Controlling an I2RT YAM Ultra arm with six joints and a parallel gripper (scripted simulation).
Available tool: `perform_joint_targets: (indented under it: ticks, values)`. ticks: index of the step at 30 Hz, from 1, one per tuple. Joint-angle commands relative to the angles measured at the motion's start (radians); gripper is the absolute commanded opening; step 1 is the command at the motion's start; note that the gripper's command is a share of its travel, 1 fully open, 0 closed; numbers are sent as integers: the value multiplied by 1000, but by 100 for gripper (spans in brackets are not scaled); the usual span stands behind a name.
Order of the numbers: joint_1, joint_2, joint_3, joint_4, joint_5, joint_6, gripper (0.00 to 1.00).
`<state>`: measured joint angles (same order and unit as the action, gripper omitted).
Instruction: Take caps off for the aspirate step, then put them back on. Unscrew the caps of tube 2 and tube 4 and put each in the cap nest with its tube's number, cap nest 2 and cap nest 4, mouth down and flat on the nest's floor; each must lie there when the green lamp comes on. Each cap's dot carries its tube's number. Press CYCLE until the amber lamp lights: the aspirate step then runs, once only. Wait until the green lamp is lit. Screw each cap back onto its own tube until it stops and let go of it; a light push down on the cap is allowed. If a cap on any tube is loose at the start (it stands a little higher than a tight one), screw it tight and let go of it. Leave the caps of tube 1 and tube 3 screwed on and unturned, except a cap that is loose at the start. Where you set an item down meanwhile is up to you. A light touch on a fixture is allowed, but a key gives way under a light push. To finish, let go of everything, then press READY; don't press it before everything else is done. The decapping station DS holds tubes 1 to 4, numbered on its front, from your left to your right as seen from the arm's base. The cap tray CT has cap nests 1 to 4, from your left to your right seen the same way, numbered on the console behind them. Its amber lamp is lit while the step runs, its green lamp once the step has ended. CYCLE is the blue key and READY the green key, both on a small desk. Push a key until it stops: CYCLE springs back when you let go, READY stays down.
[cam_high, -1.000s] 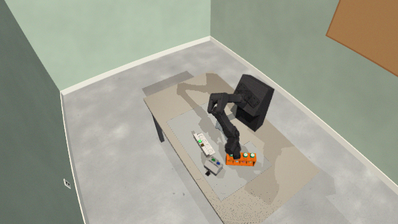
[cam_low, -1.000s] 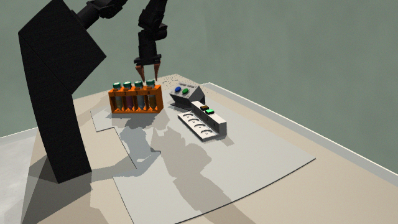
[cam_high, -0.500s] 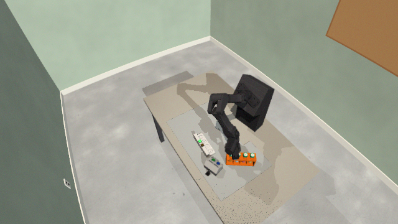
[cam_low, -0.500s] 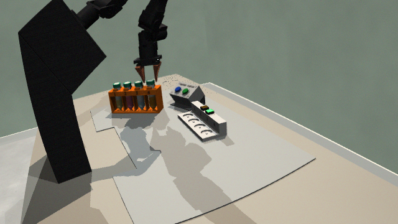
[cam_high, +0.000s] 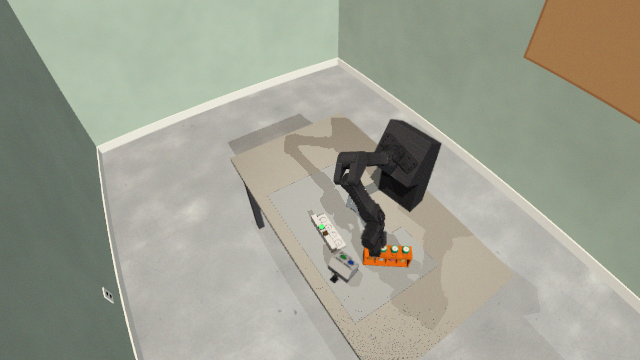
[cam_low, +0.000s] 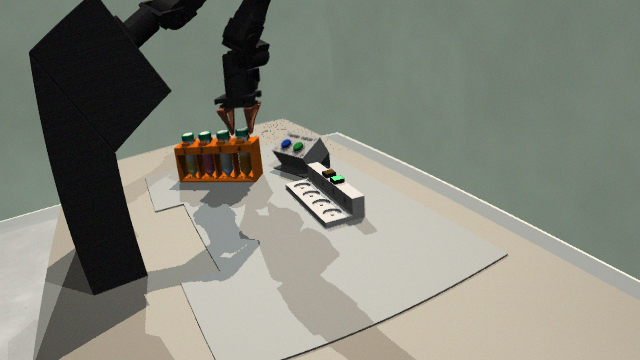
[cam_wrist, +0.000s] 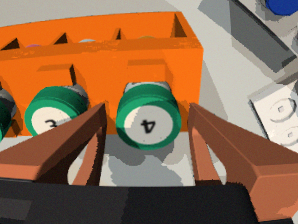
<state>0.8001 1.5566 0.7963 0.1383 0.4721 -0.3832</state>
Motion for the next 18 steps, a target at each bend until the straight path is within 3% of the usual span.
perform_joint_targets:
  ticks: [1, 15, 18]
  values:
    - [2, -5, 2, 2, -7, 4, 0]
    - [2, -5, 2, 2, -7, 4, 0]
    - [2, -4, 2, 2, -7, 104, 0]
